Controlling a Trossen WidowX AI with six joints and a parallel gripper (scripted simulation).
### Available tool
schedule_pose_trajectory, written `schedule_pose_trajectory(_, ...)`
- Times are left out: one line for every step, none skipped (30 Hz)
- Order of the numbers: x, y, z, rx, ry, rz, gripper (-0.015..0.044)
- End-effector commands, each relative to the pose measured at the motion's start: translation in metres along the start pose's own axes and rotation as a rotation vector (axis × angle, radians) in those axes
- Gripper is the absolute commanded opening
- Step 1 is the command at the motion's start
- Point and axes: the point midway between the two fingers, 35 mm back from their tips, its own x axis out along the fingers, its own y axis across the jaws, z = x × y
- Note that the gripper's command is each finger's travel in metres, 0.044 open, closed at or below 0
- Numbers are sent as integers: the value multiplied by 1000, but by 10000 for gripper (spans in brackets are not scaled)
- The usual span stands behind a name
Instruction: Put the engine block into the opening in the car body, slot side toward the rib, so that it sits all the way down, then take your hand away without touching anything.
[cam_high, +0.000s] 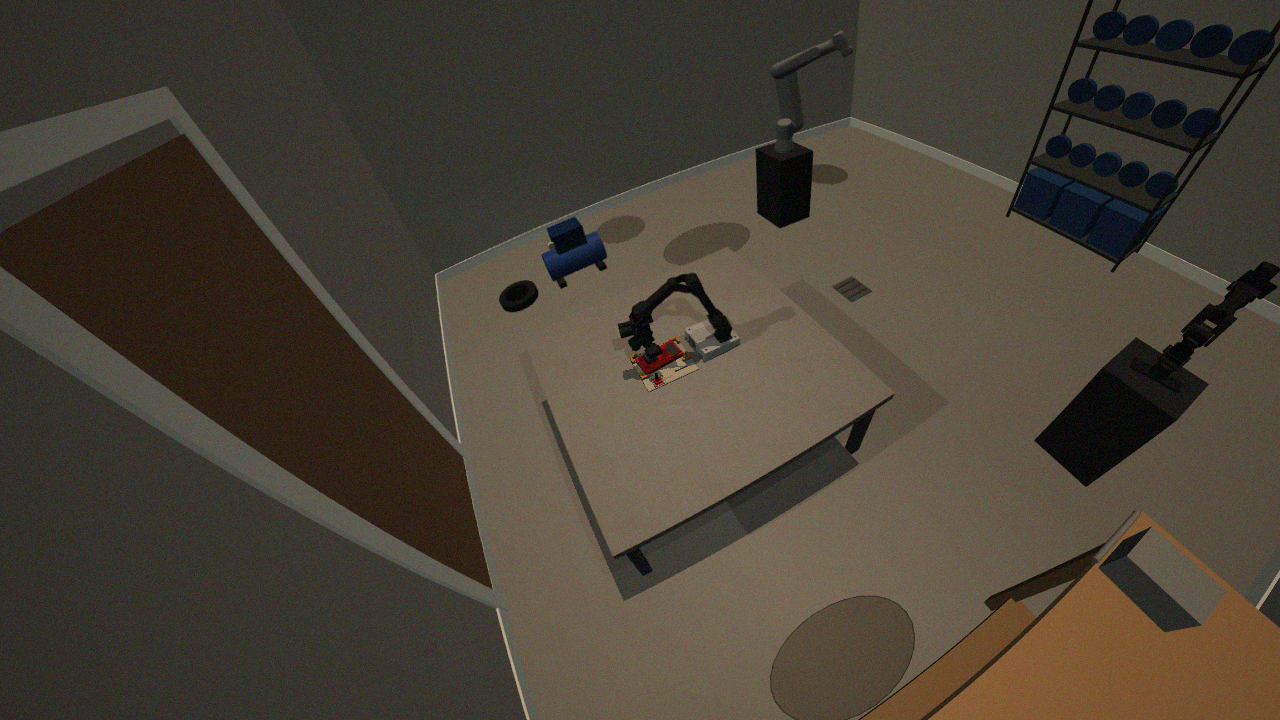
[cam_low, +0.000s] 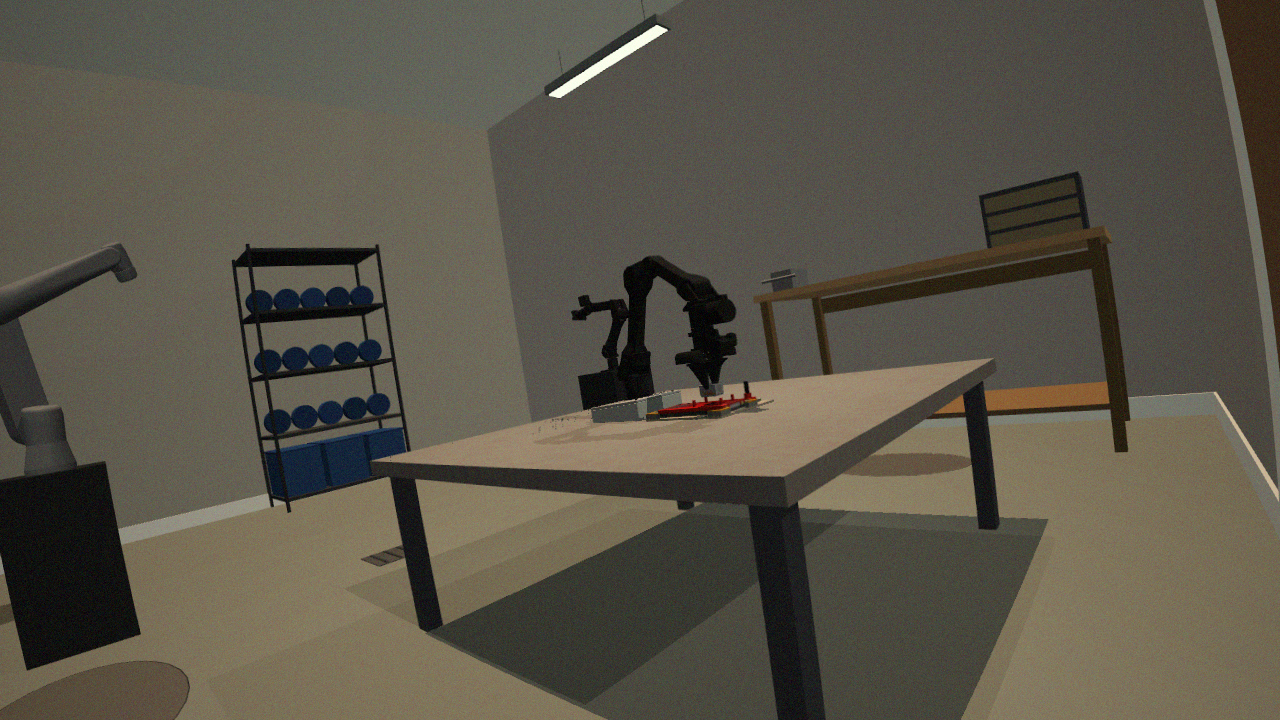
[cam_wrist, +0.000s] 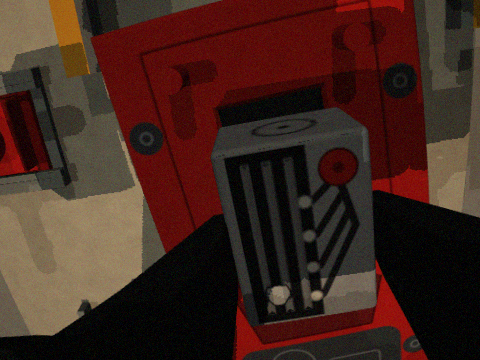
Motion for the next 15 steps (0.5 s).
schedule_pose_trajectory(-1,0,2,-88,-6,-1,159)
schedule_pose_trajectory(-1,0,2,-100,-6,-1,159)
schedule_pose_trajectory(-1,0,2,-104,-6,-1,159)
schedule_pose_trajectory(-1,0,2,-110,-6,-1,159)
schedule_pose_trajectory(-1,0,2,-120,-6,-1,159)
schedule_pose_trajectory(-1,0,2,-133,-6,-1,159)
schedule_pose_trajectory(0,0,2,-152,-6,-1,159)
schedule_pose_trajectory(0,0,2,-171,-6,-1,159)
schedule_pose_trajectory(1,0,2,-184,-6,-1,159)
schedule_pose_trajectory(1,0,2,-180,-6,-1,159)
schedule_pose_trajectory(1,0,3,-173,-6,-1,159)
schedule_pose_trajectory(1,0,3,-159,-6,-1,159)
schedule_pose_trajectory(1,0,3,-145,-6,-1,159)
schedule_pose_trajectory(1,0,3,-127,-6,-1,159)
schedule_pose_trajectory(1,0,3,-107,-6,-1,159)
